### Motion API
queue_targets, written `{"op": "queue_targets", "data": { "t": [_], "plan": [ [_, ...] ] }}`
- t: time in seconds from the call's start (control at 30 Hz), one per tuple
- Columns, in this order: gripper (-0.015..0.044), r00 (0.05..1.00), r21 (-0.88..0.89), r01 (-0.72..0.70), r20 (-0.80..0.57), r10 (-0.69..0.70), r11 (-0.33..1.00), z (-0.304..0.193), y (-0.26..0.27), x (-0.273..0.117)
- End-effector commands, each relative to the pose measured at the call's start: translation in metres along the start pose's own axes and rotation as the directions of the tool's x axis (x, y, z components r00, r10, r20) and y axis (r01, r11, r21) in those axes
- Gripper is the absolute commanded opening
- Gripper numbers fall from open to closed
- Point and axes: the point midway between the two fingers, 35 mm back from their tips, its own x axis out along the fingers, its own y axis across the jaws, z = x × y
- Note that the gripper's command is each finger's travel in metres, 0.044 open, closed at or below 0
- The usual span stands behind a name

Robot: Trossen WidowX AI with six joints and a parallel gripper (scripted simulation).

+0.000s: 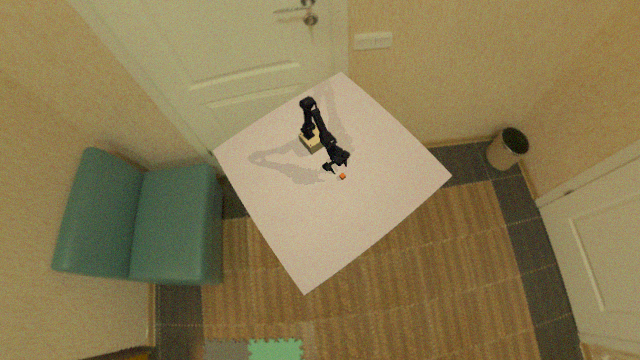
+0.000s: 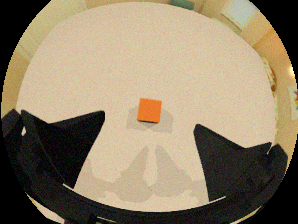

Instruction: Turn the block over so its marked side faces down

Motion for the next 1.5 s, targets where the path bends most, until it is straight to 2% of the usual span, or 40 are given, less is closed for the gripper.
{"op": "queue_targets", "data": {
  "t": [0.0, 0.23, 0.5, 0.9, 1.03, 1.47],
  "plan": [
    [0.0440, 0.998, -0.005, -0.004, -0.070, 0.004, 1.000, 0.011, 0.001, 0.001],
    [0.0440, 0.953, -0.007, -0.003, -0.303, 0.001, 1.000, 0.032, 0.001, 0.006],
    [0.0440, 0.848, -0.006, -0.005, -0.530, 0.002, 1.000, 0.049, 0.001, -0.003],
    [0.0440, 0.845, -0.005, -0.005, -0.534, 0.002, 1.000, 0.049, 0.001, -0.004],
    [0.0440, 0.845, -0.005, -0.006, -0.534, 0.002, 1.000, 0.032, 0.001, 0.024],
    [0.0440, 0.845, -0.005, -0.006, -0.535, 0.002, 1.000, 0.022, 0.001, 0.039]
  ]
}}
